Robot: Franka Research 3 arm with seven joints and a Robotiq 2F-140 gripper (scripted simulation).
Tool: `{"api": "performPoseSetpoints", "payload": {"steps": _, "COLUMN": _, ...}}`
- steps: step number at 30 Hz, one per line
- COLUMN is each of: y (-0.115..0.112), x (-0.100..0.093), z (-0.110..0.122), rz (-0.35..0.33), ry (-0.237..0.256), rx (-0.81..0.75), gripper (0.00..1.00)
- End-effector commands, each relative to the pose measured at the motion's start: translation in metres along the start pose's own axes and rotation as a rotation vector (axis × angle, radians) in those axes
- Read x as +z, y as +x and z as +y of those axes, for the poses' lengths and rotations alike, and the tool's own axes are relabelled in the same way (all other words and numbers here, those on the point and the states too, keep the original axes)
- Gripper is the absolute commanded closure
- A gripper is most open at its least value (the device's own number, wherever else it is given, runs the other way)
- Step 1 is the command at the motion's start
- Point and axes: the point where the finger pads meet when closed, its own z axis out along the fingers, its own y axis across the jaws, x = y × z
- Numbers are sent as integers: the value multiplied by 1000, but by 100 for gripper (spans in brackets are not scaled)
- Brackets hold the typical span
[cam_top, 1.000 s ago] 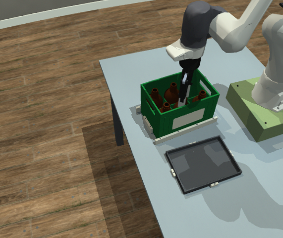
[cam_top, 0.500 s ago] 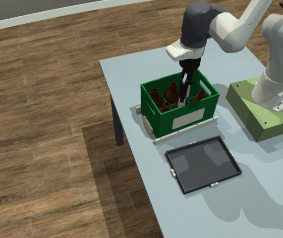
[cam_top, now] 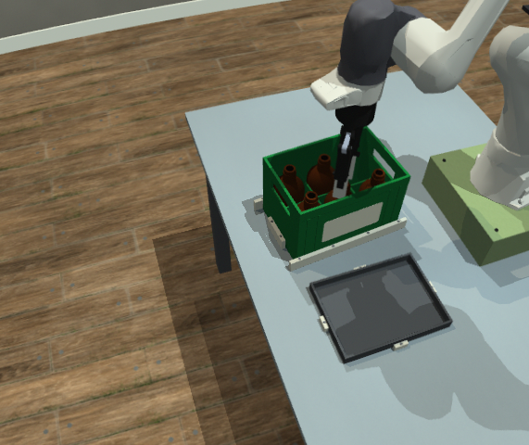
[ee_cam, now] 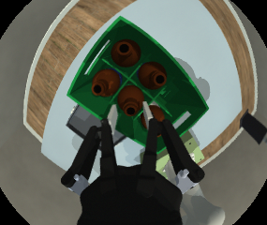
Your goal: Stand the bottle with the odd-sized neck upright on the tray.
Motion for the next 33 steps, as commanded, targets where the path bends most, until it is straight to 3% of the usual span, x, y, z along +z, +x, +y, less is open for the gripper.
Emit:
{"api": "performPoseSetpoints", "payload": {"steps": 1, "y": -1, "x": -6, "z": 2, "rz": -3, "ry": -8, "rx": 5, "gripper": 56}}
{"api": "performPoseSetpoints", "payload": {"steps": 22, "y": -1, "x": -67, "z": 1, "rz": -3, "ry": -8, "rx": 5, "gripper": 56}}
{"api": "performPoseSetpoints", "payload": {"steps": 33, "y": -1, "x": -76, "z": 1, "rz": -3, "ry": -8, "rx": 5, "gripper": 56}}
